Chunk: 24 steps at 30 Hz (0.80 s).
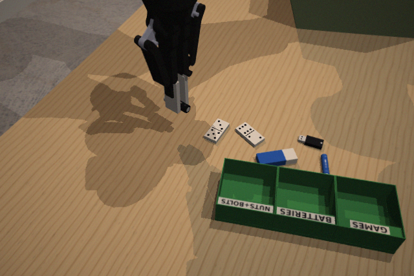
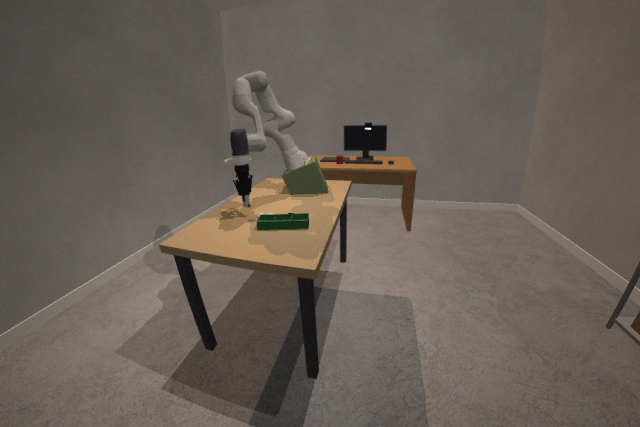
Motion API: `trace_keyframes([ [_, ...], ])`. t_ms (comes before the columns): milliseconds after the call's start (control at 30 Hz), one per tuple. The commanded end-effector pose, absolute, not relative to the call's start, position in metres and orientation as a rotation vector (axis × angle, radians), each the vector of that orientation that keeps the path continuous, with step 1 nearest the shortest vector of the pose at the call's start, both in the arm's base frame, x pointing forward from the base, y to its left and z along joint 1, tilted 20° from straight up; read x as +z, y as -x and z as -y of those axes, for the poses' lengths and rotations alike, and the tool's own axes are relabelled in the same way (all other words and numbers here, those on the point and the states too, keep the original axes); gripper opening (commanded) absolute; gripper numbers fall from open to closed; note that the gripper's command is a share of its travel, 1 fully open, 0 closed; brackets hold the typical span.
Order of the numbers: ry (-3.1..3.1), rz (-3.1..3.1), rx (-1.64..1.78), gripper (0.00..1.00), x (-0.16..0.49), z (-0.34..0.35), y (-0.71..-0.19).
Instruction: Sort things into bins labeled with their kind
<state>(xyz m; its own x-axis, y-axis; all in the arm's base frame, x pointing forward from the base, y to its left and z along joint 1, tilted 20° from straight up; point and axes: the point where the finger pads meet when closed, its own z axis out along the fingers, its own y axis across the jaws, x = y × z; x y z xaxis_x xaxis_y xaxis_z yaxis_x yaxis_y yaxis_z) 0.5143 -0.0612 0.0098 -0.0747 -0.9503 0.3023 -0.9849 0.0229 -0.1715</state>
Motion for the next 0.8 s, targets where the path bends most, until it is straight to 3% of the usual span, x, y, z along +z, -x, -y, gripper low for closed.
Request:
trace_keyframes([
  [0, -2.046, 2.169, 0.508, 0.05, 0.0093, 0.0637, -0.5093],
  [767, -2.046, 2.169, 0.508, 0.05, 0.0154, 0.0612, -0.5092],
])
